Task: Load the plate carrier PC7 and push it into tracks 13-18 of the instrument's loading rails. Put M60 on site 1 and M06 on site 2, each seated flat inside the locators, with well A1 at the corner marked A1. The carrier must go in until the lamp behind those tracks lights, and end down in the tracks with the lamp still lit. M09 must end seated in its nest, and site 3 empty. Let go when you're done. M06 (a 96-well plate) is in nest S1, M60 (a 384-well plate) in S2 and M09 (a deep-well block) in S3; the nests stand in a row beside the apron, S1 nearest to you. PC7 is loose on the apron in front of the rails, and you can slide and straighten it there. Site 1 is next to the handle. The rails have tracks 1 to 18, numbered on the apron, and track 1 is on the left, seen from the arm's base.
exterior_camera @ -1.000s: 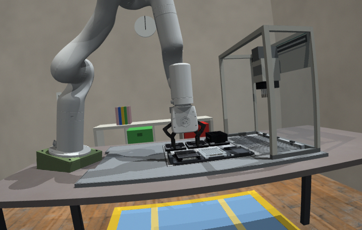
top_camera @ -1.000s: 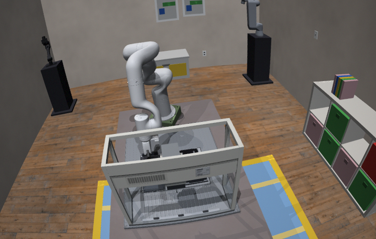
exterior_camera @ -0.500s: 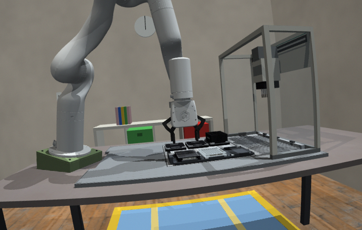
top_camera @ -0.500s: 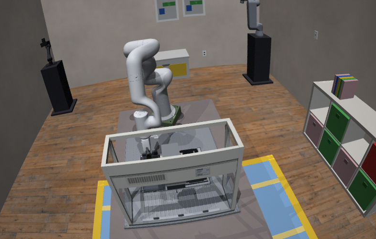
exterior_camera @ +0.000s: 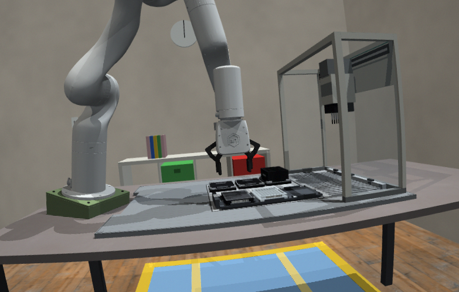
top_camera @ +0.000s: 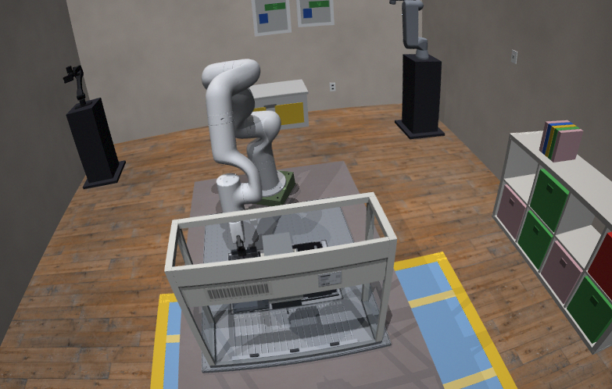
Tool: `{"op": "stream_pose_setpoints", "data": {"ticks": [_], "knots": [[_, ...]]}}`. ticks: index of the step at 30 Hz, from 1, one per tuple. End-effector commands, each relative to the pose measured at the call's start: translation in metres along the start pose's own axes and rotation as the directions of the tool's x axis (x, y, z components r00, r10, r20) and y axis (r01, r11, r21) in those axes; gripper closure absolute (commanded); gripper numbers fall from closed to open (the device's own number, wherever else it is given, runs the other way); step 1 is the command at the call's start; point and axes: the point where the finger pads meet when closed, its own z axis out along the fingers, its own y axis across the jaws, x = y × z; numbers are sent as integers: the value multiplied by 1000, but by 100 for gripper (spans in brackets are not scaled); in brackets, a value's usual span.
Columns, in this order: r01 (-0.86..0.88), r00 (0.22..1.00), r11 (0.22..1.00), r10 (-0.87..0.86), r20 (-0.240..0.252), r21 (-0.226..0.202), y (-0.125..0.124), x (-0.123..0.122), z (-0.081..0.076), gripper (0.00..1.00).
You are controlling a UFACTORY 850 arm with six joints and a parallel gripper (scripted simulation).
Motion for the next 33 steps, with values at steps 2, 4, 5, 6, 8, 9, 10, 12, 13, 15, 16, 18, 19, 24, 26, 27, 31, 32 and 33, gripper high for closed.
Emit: {"op": "stream_pose_setpoints", "data": {"ticks": [2,4,5,6,8,9,10,12,13,15,16,18,19,24,26,27,31,32,33], "knots": [[0,1000,1000,0,0,-2,1,0,-12,0],[0,1000,1000,0,0,-2,1,0,-15,0],[0,1000,1000,0,0,-2,1,0,-17,0],[0,1000,1000,0,0,-2,1,0,-19,0],[0,1000,1000,0,0,-2,1,0,-22,0],[0,1000,1000,0,0,-2,1,0,-22,0],[0,1000,1000,0,0,-2,1,0,-22,0],[0,1000,1000,0,0,-2,1,0,-25,0],[0,1000,1000,0,0,-2,1,0,-27,0],[0,1000,1000,0,0,-2,1,0,-30,0],[0,1000,1000,0,0,-2,1,0,-32,0],[0,1000,1000,0,0,-2,1,0,-35,0],[0,1000,1000,0,0,-2,1,0,-37,0],[0,1000,1000,0,0,-2,1,0,-38,0],[0,1000,1000,0,0,-2,1,0,-38,0],[0,1000,1000,0,0,-2,1,0,-38,0],[0,1000,1000,0,0,-2,1,0,-38,0],[0,1000,1000,0,0,-2,1,0,-38,0],[0,1000,1000,0,0,-2,1,0,-38,0]]}}
